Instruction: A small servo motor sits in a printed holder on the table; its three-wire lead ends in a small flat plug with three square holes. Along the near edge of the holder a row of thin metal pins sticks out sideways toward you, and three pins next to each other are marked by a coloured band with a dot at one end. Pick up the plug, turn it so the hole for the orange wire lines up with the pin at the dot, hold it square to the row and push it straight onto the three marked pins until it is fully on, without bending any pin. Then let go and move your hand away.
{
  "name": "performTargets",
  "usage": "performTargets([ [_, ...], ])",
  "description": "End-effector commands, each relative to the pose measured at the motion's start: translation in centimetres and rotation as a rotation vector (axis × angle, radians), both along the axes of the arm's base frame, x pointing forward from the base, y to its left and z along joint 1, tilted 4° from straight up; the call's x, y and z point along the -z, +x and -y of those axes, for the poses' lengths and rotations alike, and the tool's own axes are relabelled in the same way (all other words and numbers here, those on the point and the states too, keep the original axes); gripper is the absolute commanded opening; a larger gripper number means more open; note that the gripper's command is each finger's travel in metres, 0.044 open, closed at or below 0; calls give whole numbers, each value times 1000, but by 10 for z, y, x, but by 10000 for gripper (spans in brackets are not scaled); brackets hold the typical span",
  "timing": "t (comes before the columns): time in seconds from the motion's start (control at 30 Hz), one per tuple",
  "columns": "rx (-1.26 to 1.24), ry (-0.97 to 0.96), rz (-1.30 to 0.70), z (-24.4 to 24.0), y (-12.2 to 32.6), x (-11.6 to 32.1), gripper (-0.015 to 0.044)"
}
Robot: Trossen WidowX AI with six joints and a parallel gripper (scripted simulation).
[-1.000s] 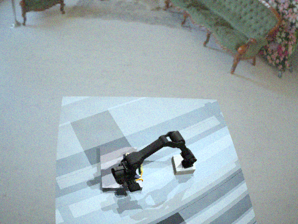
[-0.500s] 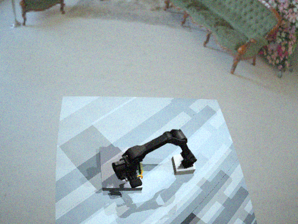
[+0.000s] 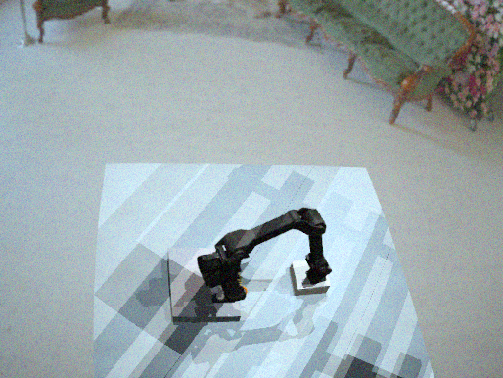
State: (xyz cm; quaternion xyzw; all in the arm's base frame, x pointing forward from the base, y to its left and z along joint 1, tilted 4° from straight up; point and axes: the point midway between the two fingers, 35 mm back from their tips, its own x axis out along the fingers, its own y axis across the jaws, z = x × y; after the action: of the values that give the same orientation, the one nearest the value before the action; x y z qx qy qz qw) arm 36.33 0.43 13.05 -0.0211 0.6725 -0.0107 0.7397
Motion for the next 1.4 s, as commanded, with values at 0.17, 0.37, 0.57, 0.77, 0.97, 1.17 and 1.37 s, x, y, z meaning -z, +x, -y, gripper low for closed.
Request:
performTargets([
  [0.17, 47, 3, -9, 25, -36, 1, 0],
  [0.37, 83, 5, -10, 40, -61, 3, 0],
  [0.57, 119, 7, -10, 52, -86, 7, 0],
  [0.77, 156, 9, -10, 61, -112, 12, 0],
  [0.97, 192, 11, -9, 68, -138, 20, 0],
  [1.17, 207, 12, -9, 70, -149, 27, 0],
  [1.37, 207, 11, -9, 71, -146, 51, 0],
])
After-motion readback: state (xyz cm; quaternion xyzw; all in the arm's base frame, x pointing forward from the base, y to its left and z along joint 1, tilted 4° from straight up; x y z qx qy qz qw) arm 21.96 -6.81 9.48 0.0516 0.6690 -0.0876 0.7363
